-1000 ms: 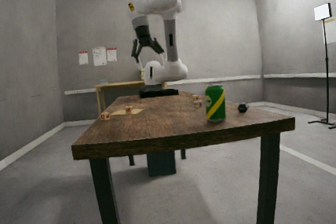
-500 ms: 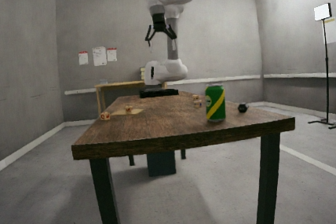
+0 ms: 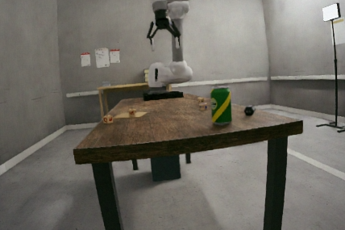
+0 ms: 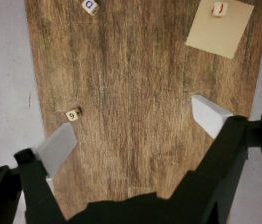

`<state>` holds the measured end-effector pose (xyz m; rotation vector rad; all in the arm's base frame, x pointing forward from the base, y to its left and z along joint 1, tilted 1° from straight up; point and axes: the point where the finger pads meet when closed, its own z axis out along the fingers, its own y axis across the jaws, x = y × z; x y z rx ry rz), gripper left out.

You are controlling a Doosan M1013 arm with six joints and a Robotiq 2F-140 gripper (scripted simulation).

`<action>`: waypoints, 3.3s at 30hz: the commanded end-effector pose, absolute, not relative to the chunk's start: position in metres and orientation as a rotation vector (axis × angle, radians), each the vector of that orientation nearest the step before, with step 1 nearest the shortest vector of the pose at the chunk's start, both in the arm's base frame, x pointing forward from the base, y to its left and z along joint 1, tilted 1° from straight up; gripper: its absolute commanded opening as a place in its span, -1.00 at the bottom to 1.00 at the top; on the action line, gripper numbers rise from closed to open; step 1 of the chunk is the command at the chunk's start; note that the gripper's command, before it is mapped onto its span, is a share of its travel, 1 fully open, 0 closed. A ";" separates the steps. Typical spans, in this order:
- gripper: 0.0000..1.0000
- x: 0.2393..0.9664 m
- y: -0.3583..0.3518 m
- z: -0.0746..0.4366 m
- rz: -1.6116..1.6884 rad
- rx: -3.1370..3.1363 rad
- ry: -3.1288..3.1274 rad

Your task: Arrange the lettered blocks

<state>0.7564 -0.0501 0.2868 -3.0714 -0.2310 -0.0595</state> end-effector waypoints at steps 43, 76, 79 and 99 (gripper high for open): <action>1.00 1.045 -0.380 0.022 -0.484 -2.766 -1.049; 1.00 1.045 -0.381 0.021 -0.484 -2.766 -1.050; 1.00 1.045 -0.381 0.021 -0.484 -2.766 -1.050; 1.00 1.050 -0.264 0.038 -0.348 -2.777 -1.067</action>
